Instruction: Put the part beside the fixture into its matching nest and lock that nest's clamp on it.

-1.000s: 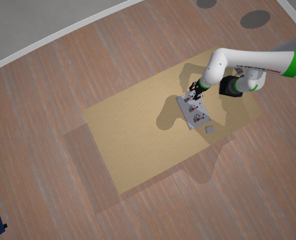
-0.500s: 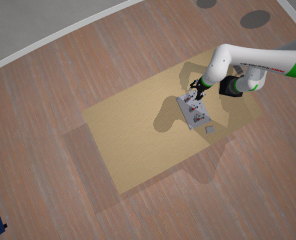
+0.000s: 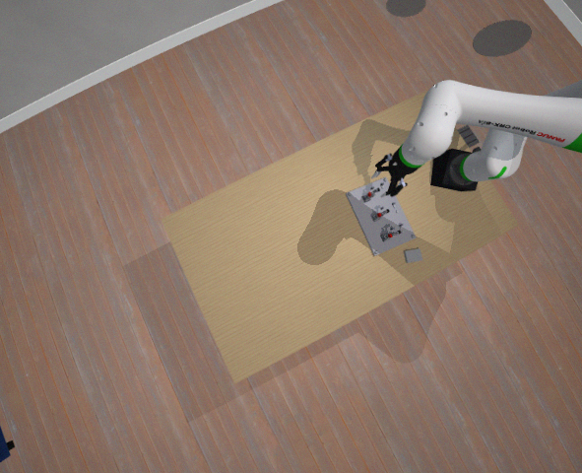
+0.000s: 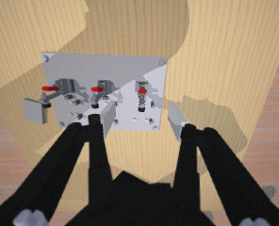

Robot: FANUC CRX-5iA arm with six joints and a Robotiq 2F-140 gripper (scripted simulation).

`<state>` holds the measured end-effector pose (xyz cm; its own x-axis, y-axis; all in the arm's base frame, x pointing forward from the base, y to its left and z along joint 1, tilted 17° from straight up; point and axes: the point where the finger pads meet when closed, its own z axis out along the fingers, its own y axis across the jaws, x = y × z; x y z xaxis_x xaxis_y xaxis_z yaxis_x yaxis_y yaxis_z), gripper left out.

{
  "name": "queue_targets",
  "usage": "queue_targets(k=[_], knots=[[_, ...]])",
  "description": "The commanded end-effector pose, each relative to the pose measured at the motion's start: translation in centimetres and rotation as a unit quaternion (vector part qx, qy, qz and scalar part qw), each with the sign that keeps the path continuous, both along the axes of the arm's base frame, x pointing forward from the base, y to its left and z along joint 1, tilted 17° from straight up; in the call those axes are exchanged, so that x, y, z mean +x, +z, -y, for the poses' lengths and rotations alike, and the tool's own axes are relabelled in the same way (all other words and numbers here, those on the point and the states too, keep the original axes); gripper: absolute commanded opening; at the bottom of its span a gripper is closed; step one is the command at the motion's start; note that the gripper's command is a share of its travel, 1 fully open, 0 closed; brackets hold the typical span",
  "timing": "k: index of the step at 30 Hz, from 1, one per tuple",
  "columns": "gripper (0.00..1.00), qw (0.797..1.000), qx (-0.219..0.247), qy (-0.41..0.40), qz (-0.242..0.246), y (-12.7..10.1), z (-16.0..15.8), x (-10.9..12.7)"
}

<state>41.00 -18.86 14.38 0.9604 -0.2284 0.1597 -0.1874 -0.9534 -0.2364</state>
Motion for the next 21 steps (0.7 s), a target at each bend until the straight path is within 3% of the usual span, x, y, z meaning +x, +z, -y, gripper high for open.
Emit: queue_targets(k=[1,10,21], knots=[[0.58,1.000,0.000,0.000,0.000,0.1,-0.3,0.0],[0.58,1.000,0.000,0.000,0.000,0.7,-3.5,-0.3],[0.58,1.000,0.000,0.000,0.000,2.7,-14.1,-1.0]])
